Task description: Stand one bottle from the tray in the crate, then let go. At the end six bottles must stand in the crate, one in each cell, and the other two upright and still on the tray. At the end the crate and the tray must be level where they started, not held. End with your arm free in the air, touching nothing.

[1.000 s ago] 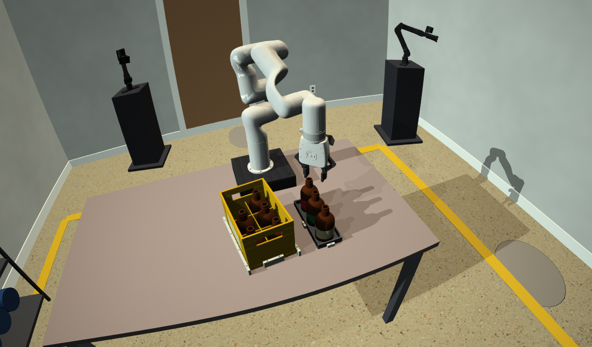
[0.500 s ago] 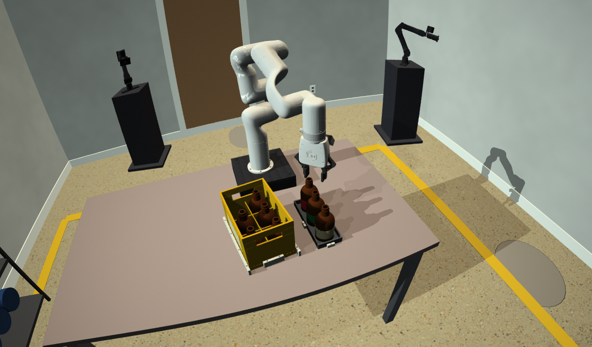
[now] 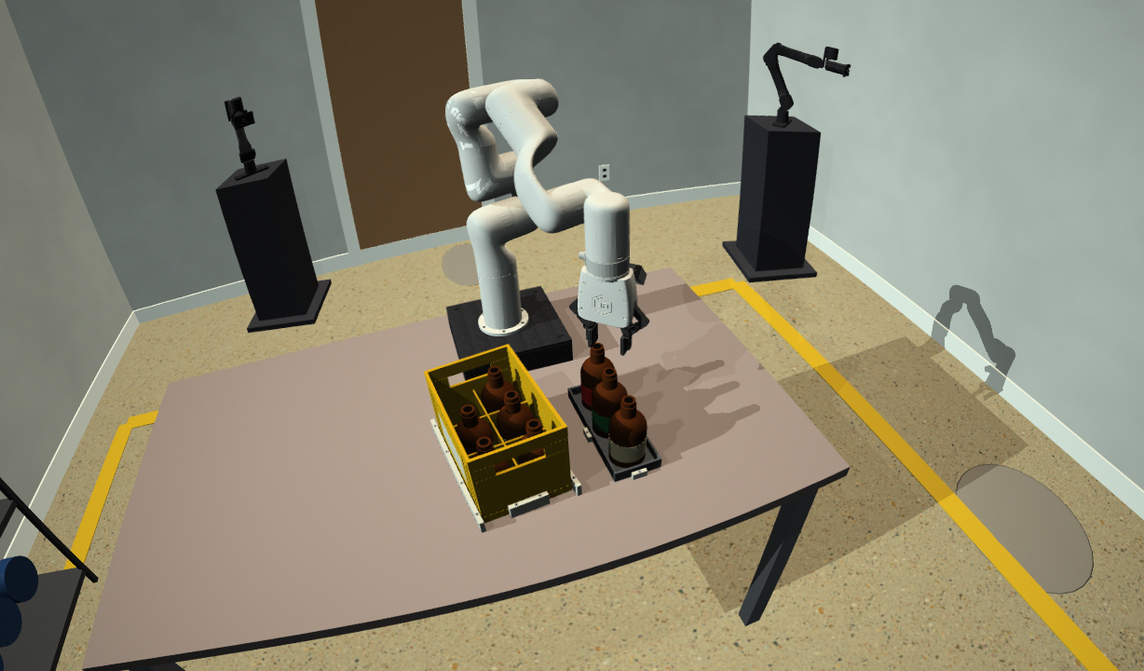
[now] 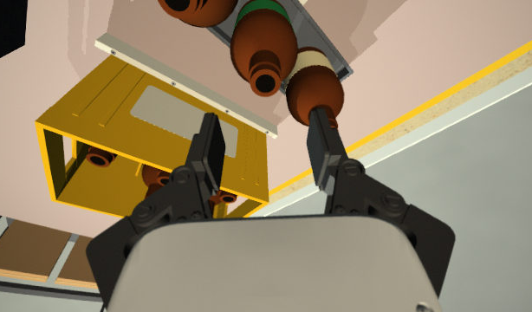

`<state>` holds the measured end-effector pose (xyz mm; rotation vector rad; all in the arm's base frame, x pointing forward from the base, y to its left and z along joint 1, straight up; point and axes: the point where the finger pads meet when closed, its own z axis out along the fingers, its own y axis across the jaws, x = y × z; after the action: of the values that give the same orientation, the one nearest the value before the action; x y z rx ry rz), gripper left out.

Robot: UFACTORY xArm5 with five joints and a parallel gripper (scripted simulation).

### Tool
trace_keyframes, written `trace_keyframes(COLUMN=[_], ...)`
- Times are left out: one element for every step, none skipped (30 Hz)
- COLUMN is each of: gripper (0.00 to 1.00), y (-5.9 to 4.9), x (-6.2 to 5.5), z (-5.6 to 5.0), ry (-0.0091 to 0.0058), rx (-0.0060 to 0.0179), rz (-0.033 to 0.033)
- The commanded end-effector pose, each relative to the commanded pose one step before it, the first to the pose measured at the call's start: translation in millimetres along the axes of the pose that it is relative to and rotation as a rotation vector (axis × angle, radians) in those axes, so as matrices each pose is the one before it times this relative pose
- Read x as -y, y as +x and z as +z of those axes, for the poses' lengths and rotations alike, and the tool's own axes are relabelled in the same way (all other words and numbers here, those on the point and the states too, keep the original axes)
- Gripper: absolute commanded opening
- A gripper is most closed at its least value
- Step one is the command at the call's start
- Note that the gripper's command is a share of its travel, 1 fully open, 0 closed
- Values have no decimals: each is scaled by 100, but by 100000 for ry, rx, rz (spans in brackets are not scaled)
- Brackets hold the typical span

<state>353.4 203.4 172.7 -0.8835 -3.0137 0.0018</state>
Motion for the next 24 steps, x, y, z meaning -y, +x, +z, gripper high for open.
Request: trace_keyframes(gripper=[65,65,65,65,65,65,65,65,65,65,65,65,65,65,65,65,65,65,65,65,65,65,65,65], y=[-53,-1,0,0,0,0,0,-1,-1,-1,-1,0,0,0,-1,-1,-1,-1,0,0,0,-1,0,0], x=[-102,-1,-1,0,0,0,0,-1,-2,-2,-1,-1,0,0,-3,-2,-1,-1,0,0,0,-1,0,0], z=[320,128,132,136,139,0,0,141,143,144,145,145,144,143,141,138,135,131,127,122,117,111,0,0], ry=[-336,0,0,0,0,0,0,0,0,0,0,0,0,0,0,0,0,0,0,0,0,0,0,0], rx=[172,0,0,0,0,0,0,0,0,0,0,0,0,0,0,0,0,0,0,0,0,0,0,0], rz=[0,0,0,0,0,0,0,0,0,0,0,0,0,0,0,0,0,0,0,0,0,0,0,0])
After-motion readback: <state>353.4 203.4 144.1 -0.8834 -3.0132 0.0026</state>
